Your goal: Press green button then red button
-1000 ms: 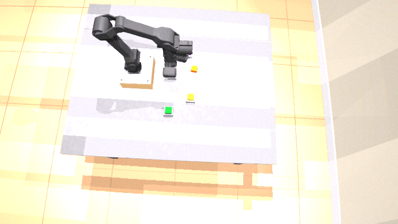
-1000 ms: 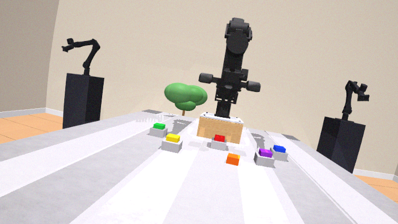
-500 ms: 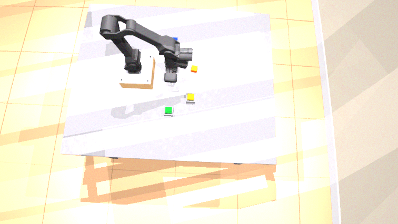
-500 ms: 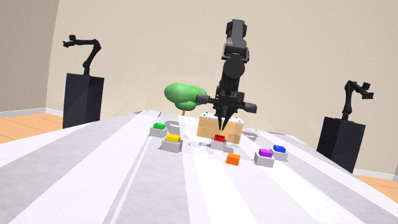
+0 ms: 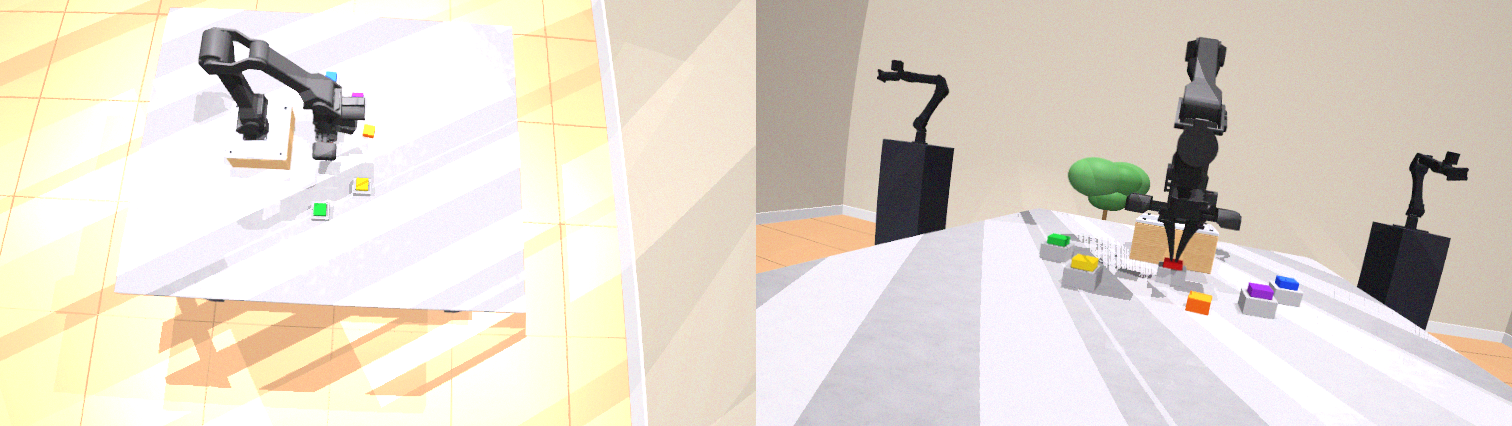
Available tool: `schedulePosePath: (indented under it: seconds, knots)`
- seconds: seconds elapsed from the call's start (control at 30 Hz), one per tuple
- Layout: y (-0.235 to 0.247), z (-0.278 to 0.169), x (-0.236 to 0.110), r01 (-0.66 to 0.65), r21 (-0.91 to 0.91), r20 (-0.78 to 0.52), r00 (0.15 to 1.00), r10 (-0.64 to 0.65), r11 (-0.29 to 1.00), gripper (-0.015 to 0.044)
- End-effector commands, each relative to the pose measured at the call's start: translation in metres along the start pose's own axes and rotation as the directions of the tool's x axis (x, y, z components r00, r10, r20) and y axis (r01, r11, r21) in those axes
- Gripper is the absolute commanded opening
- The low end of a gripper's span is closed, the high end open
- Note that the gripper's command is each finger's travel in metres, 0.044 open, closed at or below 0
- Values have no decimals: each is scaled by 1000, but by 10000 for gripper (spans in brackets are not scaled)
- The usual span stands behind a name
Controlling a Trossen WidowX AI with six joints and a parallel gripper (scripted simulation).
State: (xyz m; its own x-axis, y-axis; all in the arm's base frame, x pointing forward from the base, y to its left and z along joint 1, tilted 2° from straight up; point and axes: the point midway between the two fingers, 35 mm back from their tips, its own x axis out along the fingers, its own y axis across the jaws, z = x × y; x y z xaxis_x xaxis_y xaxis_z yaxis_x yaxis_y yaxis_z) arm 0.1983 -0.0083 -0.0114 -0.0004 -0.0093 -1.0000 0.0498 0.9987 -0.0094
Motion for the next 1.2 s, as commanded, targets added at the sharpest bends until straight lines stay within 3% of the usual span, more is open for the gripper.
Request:
schedulePosePath:
  seconds: [0.0,0.6,0.73,0.83,0.93,1.17]
  knots:
    - [0,-4,5,0,3,-9,1000,0,1000,20]
    - [0,-4,5,0,3,-9,1000,0,1000,20]
    - [0,-3,-26,0,2,-8,1000,0,1000,20]
    - [0,-3,-28,0,3,-9,1000,0,1000,20]
    - [15,10,-36,-2,3,-7,1000,2,1000,99]
    - [110,50,-71,-12,2,-2,1000,12,1000,283]
